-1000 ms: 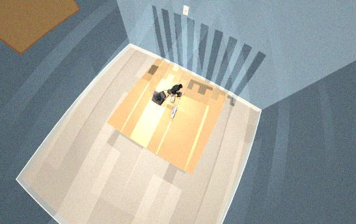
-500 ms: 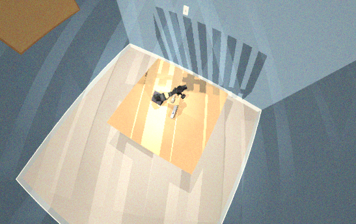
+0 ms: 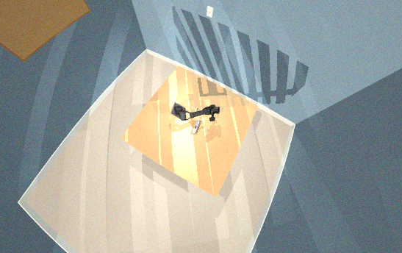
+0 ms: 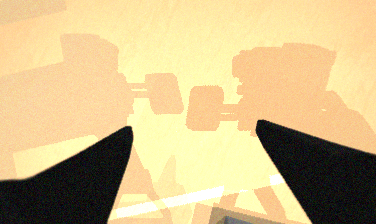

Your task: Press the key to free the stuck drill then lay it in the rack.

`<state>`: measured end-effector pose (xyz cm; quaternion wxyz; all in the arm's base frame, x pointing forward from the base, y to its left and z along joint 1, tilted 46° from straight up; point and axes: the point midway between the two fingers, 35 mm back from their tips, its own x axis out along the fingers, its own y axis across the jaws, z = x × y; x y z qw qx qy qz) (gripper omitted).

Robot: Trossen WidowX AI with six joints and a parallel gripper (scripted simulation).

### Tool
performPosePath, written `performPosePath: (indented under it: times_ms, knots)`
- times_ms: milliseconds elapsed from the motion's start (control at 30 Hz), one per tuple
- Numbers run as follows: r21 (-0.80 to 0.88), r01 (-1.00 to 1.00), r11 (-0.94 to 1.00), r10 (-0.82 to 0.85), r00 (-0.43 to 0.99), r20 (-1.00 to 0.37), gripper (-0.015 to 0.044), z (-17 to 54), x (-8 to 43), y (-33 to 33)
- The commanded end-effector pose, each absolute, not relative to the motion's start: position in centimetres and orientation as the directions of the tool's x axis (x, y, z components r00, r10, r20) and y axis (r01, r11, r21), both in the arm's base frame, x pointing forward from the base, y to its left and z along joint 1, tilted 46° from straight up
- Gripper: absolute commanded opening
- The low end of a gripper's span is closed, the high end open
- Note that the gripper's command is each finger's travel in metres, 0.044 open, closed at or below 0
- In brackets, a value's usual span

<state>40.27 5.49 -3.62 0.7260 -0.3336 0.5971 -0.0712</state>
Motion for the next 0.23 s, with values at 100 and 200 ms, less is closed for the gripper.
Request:
performPosePath:
  times_ms: [100,200]
  knots:
    - [-0.518,0.140,0.844,-0.526,0.400,-0.750,0.0440,1.8,46.2,1.5]
    - [-0.436,0.352,0.828,-0.559,0.459,-0.691,0.0440,4.9,49.0,-0.8]
